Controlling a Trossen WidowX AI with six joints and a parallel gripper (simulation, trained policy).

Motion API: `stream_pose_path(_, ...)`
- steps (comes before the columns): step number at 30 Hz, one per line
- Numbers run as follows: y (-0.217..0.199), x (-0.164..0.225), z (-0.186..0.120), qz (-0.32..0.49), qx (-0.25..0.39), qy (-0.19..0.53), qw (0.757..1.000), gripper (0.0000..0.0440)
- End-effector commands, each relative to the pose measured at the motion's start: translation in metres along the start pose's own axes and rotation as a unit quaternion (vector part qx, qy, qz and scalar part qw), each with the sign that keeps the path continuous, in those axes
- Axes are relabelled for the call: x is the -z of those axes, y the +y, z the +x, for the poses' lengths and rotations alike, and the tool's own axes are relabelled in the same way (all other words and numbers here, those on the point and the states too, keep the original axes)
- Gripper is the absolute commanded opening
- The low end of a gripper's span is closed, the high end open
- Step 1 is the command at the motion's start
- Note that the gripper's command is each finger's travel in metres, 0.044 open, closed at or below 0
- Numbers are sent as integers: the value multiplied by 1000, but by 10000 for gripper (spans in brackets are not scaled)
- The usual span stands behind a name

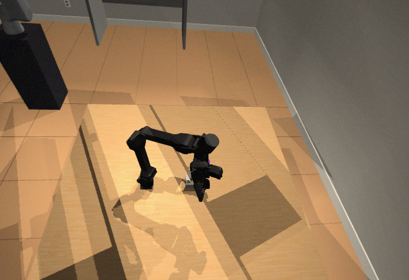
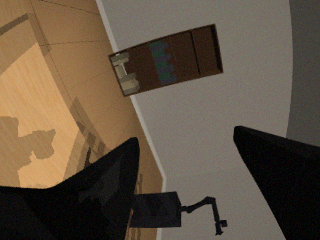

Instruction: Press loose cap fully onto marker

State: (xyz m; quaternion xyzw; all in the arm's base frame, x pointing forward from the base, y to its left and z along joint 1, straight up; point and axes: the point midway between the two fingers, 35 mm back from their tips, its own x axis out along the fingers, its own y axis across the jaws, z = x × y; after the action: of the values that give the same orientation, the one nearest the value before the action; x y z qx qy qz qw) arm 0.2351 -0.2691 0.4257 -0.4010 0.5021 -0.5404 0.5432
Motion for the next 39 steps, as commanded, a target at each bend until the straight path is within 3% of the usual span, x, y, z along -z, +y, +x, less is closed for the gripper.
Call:
stream_pose_path(1, 10, -10, -3, -2, -12, -14, 1000, 308)
stream_pose_path(39, 105, -84, -68, -10, -148, -134, 980, 313)
